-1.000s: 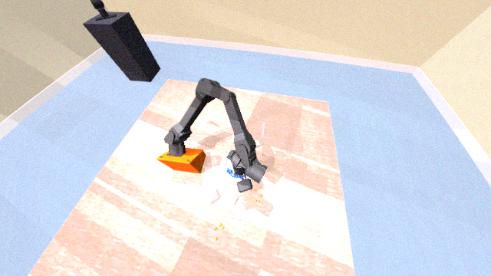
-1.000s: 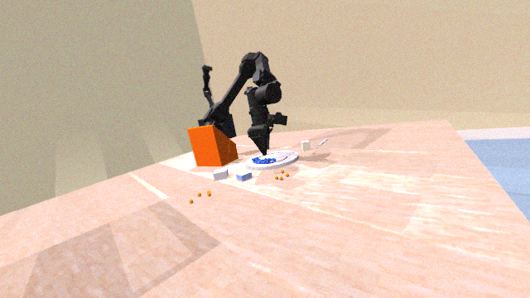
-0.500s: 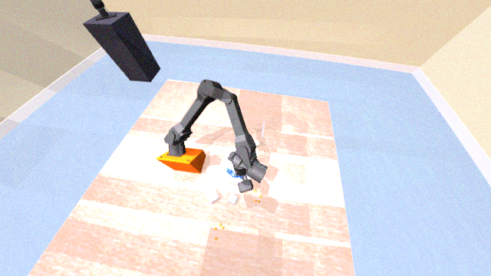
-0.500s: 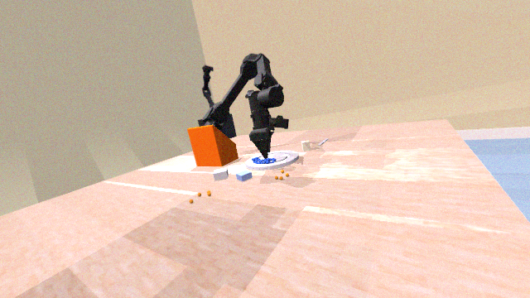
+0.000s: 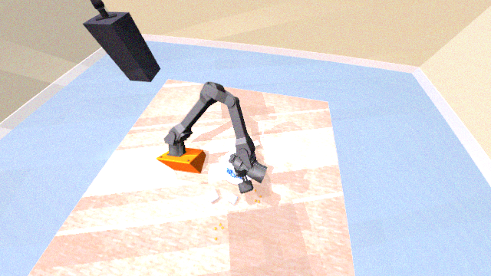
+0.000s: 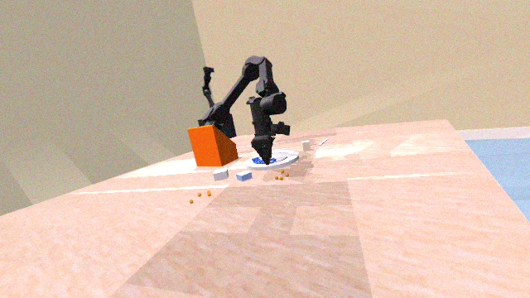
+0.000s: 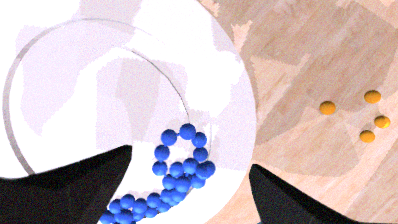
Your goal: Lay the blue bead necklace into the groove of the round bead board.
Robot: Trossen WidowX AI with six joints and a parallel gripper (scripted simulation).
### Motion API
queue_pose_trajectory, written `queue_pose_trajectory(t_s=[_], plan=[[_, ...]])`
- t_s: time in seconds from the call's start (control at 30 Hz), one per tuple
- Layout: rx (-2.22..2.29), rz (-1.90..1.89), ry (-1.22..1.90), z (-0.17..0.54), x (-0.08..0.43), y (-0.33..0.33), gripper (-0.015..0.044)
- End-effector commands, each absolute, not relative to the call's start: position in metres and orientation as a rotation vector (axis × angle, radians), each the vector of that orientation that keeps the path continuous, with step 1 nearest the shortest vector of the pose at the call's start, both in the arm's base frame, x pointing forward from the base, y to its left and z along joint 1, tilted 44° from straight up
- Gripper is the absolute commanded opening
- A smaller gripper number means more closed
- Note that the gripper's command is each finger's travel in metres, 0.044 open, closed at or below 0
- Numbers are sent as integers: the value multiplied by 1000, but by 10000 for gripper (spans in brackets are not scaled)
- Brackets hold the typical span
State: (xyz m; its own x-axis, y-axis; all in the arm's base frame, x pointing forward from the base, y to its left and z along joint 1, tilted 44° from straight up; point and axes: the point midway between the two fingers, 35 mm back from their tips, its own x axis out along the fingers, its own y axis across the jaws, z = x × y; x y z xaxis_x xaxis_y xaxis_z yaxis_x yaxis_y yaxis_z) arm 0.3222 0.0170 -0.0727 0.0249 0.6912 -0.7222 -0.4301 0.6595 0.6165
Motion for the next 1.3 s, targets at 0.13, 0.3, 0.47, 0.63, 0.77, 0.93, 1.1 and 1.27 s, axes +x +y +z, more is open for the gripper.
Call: queue_pose_trajectory(t_s=[0.13,0.3,0.47,0.63,0.77,0.93,1.1,1.27], plan=[[253,881,1277,-73,322,17,275],[253,881,1277,-73,322,17,144],[253,881,1277,-73,322,17,52],[253,881,1277,-73,322,17,18],[253,881,1277,-73,322,17,0],[253,881,1277,-73,322,17,0],[251,879,1279,-73,322,17,26],[262,879,1280,-65,322,9,157]])
